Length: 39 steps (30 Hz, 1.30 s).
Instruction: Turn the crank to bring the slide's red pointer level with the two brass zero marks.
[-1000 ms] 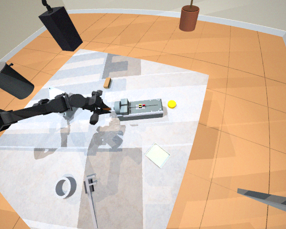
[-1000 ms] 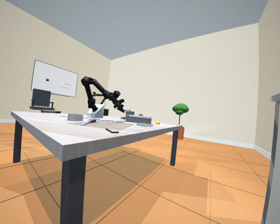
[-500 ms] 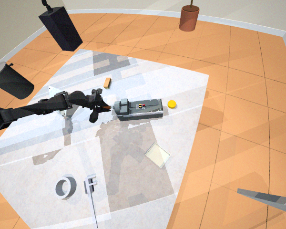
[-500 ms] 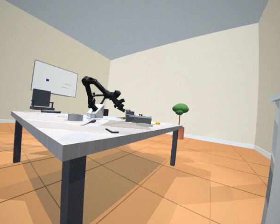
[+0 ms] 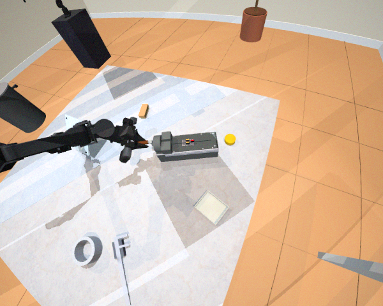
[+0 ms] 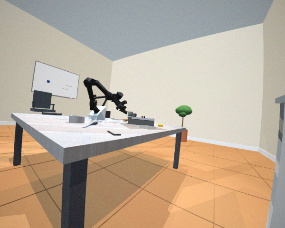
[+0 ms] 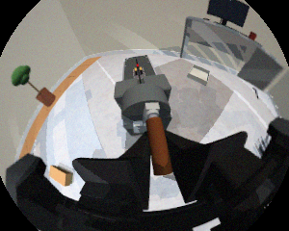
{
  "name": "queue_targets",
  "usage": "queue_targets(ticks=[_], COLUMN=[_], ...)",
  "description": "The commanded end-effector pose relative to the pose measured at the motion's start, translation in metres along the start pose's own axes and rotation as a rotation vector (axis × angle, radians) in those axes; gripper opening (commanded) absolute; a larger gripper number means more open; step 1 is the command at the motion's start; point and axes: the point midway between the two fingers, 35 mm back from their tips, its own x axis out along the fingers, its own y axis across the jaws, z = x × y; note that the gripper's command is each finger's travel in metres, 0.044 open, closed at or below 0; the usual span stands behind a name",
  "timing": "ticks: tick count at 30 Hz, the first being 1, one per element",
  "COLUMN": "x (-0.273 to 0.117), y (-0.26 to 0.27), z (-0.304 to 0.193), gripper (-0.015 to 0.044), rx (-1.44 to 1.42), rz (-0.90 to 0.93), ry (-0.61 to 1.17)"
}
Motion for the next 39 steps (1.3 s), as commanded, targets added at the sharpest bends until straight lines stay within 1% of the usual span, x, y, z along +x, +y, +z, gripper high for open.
queue_targets(ticks=[1,39], x=[-0.0016,0.0], y=[0.0093,0.0168], z=[0.001,-0.0004], gripper=[0.0,0.0], rx=[-0.014,-0.014], rz=[0.017,0.018], ry=[-0.008,-0.008])
